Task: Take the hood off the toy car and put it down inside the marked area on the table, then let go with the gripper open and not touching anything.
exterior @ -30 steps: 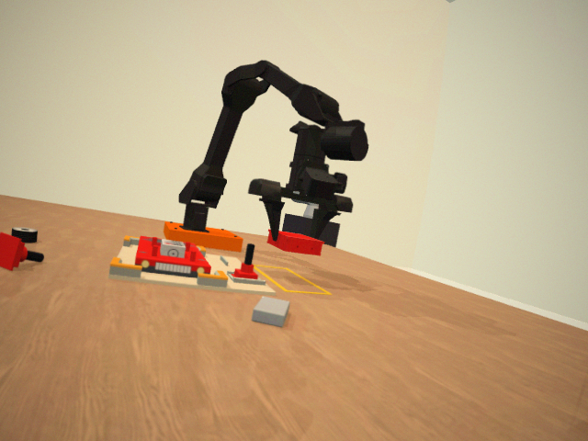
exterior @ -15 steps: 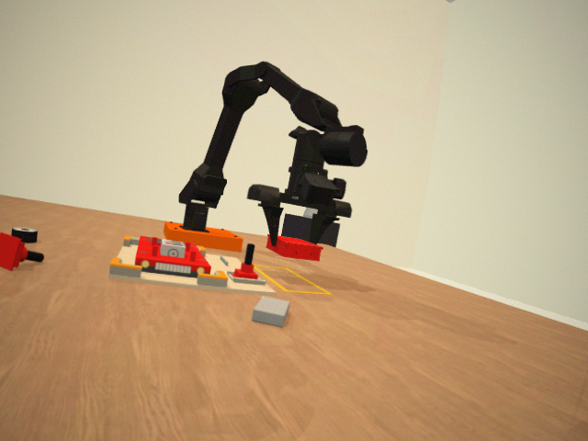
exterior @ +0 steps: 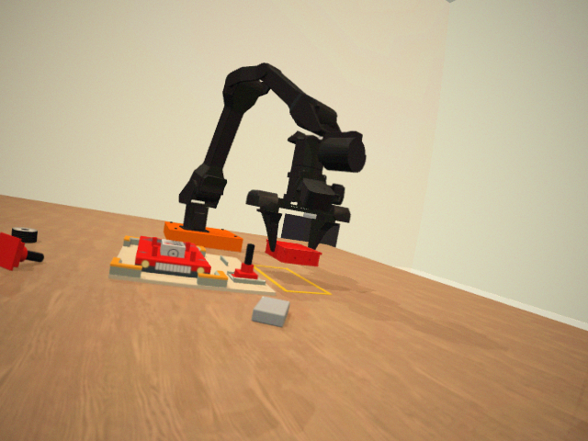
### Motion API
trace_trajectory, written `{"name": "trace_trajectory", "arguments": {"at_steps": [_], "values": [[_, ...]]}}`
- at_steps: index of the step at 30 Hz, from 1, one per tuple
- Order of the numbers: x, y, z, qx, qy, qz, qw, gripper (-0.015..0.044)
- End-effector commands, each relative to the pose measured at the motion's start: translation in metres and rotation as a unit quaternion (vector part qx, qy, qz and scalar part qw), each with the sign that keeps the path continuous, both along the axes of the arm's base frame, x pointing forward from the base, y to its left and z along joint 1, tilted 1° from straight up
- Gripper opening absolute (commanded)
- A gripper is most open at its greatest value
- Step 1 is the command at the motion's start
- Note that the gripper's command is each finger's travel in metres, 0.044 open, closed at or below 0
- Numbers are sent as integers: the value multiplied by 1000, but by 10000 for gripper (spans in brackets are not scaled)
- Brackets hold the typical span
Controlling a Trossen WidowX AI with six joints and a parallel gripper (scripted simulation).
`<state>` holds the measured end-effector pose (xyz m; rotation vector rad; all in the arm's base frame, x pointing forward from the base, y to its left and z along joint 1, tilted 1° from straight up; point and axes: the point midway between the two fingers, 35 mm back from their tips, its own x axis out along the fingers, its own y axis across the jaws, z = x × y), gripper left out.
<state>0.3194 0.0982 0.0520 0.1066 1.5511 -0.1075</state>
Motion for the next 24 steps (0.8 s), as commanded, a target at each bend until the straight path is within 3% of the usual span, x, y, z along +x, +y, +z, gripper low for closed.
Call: {"name": "trace_trajectory", "arguments": {"at_steps": [1,24], "values": [[0,1,-3,2,1,-1,1000,0],[-2,0,-17,2,1,-1,1000,0]]}}
